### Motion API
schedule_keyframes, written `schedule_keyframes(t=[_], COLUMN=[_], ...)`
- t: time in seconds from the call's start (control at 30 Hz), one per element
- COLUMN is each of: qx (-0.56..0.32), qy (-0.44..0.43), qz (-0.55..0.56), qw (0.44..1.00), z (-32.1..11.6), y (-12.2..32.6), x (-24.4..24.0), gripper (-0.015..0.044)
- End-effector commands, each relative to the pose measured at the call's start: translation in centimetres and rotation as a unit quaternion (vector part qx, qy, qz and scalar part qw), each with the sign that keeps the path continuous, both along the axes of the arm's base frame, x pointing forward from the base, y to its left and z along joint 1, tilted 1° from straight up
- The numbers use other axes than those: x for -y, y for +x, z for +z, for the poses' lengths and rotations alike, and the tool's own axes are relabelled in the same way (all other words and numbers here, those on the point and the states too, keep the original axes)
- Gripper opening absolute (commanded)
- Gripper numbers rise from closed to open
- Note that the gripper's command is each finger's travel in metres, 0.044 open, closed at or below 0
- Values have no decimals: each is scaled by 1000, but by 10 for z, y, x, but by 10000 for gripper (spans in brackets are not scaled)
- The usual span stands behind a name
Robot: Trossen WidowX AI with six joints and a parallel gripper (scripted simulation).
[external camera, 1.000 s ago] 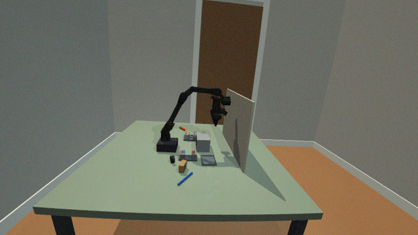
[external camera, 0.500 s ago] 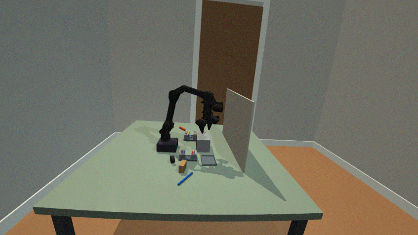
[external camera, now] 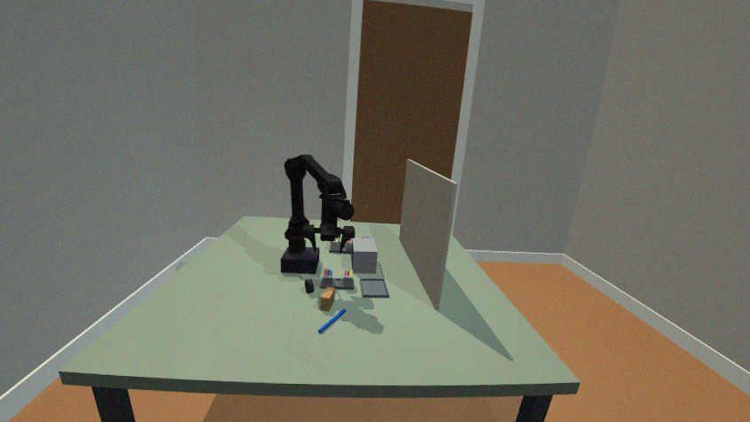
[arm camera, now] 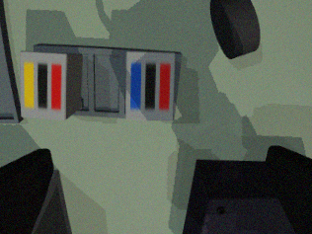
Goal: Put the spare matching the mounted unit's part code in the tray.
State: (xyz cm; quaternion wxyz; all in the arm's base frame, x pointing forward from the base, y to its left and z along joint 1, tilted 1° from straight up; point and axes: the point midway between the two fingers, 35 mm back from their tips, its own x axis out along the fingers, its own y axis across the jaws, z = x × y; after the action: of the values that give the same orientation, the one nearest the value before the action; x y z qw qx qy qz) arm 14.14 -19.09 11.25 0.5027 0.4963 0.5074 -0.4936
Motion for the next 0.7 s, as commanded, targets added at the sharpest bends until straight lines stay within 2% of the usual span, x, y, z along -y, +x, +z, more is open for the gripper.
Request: schedule_keyframes(t=[0.0,0.03,0.2,0.23,0.67], qx=[3,3,3,3,3], qy=[-6,-6,-6,-6,-6], qz=[-17,-17,-17,-17,-17], qw=[1000,1000,1000,1000,1000], z=[0,0,-30,-38,-44], y=[-4,-4,1,1,2], x=[0,0,-1,-2,-2], gripper=[440,440,309,300,300])
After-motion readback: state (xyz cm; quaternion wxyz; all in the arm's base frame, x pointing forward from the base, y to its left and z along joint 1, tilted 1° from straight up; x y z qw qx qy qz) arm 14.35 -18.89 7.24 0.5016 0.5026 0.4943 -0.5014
